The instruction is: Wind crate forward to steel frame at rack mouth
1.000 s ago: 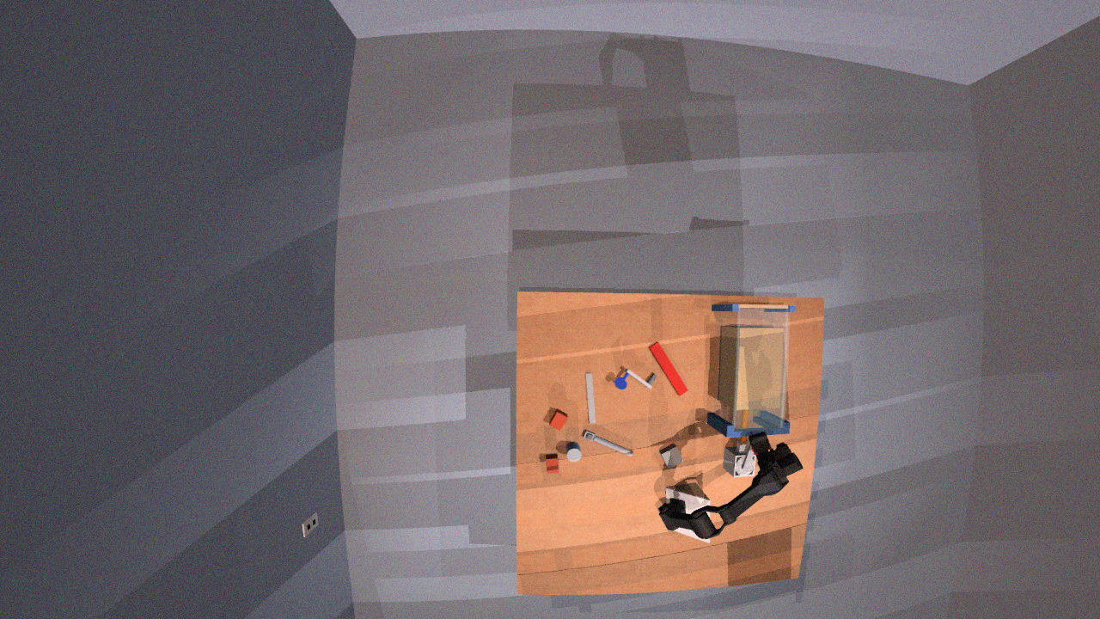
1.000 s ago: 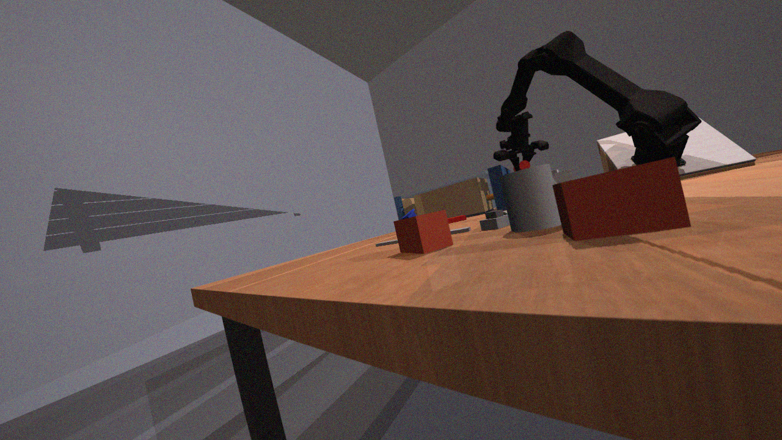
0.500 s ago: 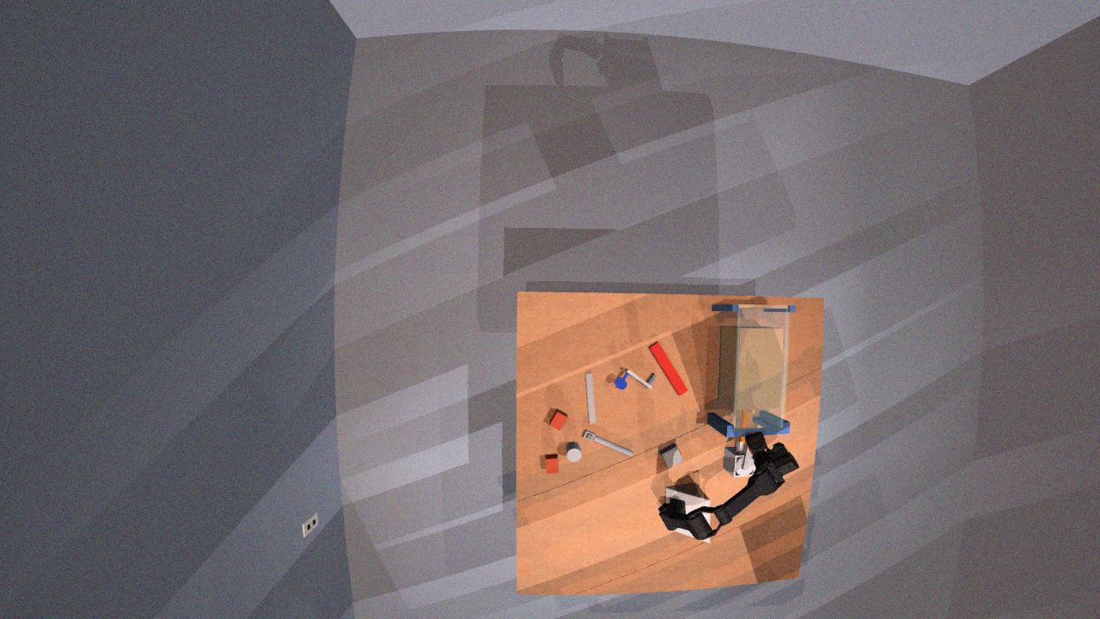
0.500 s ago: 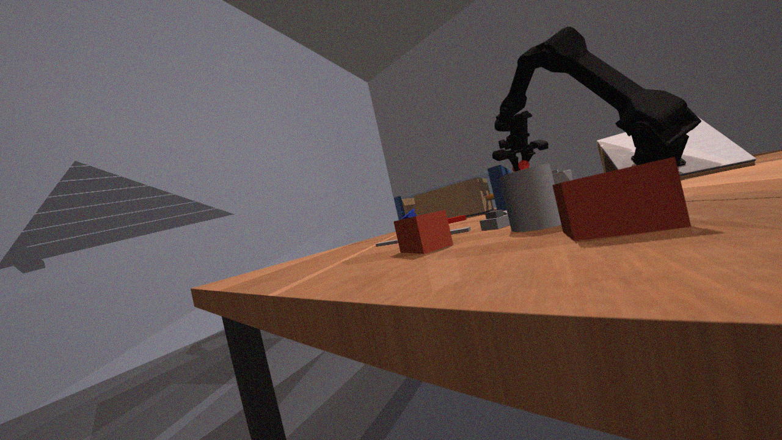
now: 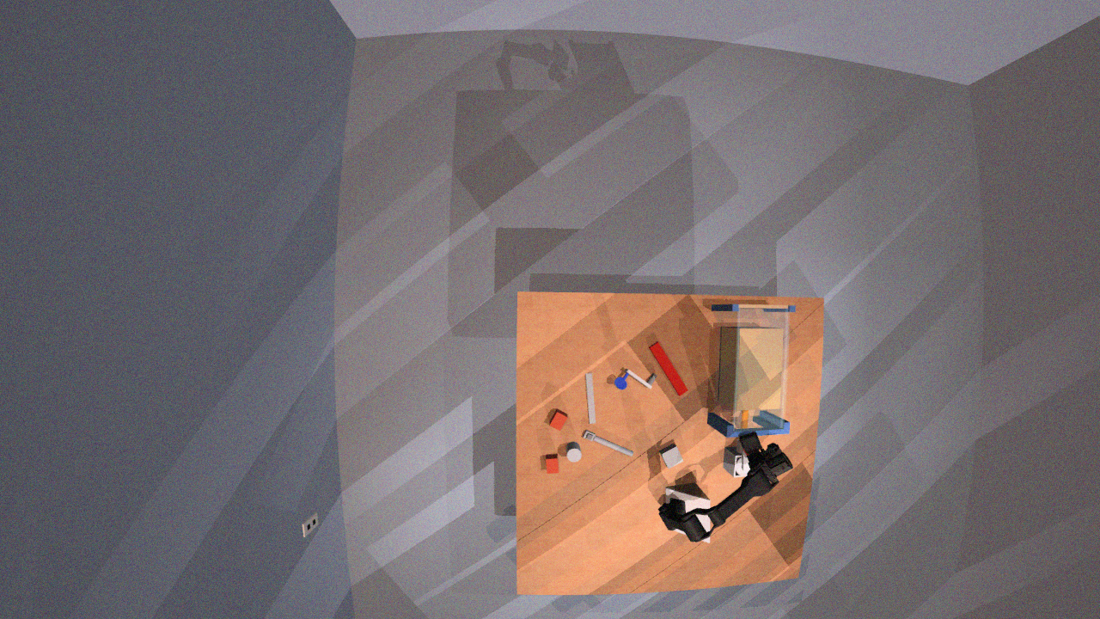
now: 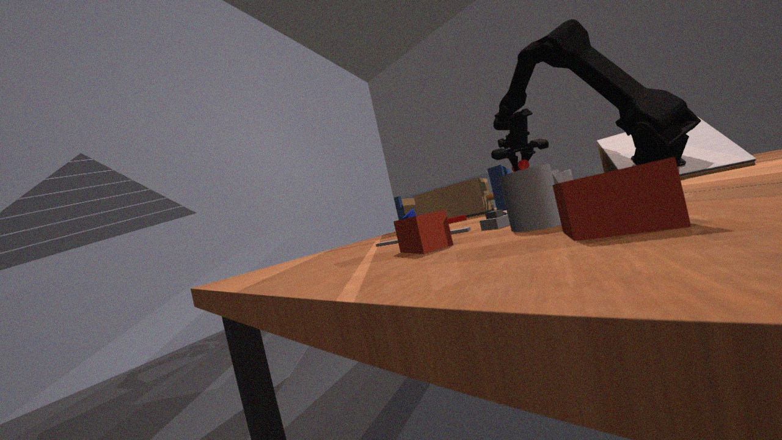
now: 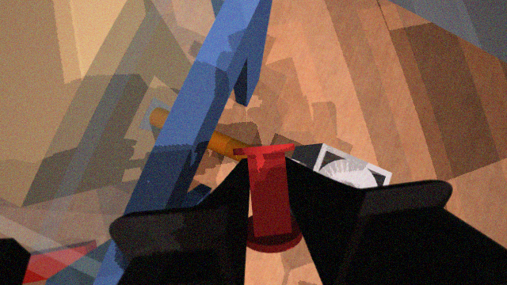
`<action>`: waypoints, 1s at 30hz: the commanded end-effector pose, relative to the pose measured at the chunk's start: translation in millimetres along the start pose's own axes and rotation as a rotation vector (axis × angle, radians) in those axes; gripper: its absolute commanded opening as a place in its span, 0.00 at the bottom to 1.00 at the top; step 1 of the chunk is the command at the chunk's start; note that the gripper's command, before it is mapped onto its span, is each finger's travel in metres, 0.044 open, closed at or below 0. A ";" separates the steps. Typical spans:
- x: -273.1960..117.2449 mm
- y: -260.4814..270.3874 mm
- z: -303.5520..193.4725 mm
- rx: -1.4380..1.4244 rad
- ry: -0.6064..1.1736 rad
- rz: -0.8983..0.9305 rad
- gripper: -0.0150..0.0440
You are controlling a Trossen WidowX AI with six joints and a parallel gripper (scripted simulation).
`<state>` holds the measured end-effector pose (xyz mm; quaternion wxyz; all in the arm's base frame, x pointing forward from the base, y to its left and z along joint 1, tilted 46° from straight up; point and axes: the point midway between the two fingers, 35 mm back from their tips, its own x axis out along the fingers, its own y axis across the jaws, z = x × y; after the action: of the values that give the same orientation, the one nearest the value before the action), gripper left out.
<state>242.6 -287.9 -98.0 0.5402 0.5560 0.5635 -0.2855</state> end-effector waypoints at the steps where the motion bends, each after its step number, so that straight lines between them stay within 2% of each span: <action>1: -1.2 3.8 -13.0 0.004 0.025 0.005 0.25; 30: -15.5 5.5 -42.9 0.004 0.028 0.005 0.25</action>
<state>237.0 -264.0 -76.2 0.5418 0.5568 0.5625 -0.2828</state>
